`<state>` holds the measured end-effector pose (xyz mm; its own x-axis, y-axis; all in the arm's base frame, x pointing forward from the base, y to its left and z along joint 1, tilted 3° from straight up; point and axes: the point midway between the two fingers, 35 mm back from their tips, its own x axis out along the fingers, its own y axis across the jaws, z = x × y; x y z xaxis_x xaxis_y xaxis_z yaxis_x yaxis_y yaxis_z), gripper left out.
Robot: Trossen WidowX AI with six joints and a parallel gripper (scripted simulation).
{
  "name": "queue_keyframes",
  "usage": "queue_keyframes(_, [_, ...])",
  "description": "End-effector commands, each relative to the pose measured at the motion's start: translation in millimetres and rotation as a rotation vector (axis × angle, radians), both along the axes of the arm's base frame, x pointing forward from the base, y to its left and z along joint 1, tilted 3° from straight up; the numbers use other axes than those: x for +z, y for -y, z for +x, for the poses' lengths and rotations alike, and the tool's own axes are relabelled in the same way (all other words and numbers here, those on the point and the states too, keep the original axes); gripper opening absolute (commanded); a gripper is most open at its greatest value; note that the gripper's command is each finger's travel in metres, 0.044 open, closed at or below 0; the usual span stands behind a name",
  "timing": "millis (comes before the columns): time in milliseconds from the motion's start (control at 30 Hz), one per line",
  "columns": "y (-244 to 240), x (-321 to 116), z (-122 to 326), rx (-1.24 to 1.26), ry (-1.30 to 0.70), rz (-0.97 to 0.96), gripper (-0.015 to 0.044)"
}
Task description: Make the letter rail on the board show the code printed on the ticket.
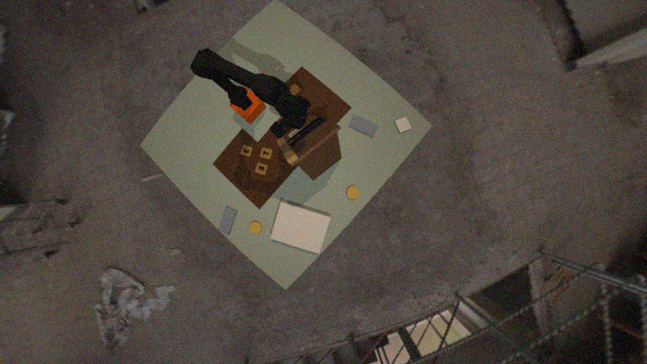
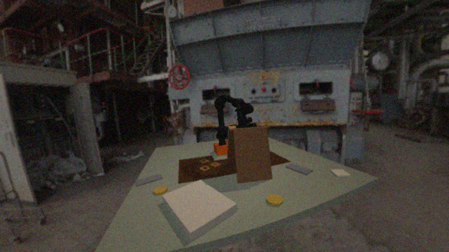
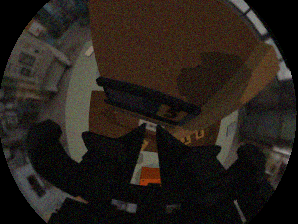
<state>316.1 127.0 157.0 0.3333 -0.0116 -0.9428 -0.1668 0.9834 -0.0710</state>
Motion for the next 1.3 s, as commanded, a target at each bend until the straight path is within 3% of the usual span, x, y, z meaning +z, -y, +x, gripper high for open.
queue_keyframes(0, [-7, 37, -25, 0.380, 0.146, -0.077, 0.0184])
queue_keyframes(200, [-9, 79, -69, 0.942, 0.392, -0.289, 0.0341])
queue_keyframes(333, [-7, 93, -88, 1.162, 0.507, -0.413, 0.0440])
queue_keyframes(1267, [-6, 98, -94, 1.231, 0.546, -0.459, 0.0440])
